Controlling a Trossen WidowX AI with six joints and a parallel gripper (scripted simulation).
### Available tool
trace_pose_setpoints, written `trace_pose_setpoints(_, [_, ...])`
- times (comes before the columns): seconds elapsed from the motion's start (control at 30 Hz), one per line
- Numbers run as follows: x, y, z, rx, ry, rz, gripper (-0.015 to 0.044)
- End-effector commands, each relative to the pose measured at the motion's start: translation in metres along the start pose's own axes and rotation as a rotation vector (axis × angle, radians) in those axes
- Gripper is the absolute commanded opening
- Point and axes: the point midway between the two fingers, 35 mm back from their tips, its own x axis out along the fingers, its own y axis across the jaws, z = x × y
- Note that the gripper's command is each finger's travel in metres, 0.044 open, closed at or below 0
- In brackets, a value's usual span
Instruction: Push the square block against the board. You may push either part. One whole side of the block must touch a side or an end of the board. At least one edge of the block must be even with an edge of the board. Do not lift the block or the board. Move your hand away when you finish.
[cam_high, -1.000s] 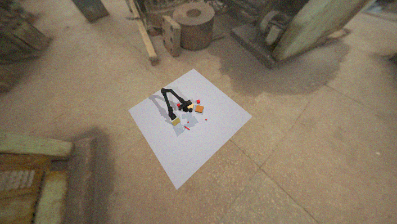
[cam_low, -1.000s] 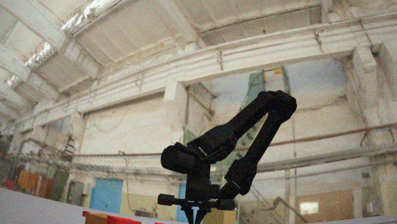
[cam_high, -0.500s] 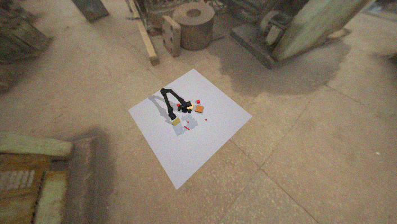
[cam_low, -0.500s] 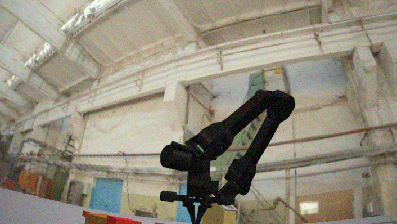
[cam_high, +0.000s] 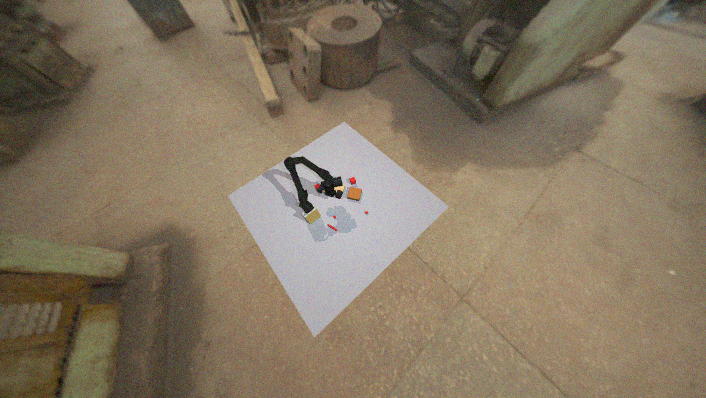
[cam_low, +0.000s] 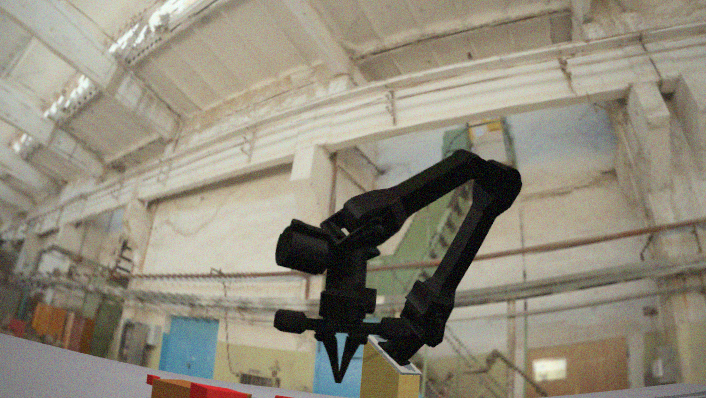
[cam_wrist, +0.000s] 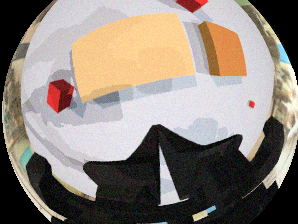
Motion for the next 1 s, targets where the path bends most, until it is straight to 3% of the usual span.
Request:
trace_pose_setpoints(0.0, [-0.006, -0.022, 0.017, 0.125, 0.0, -0.002, 0.0])
trace_pose_setpoints(0.97, [-0.017, -0.18, 0.103, 1.118, -0.011, -0.01, 0.0])
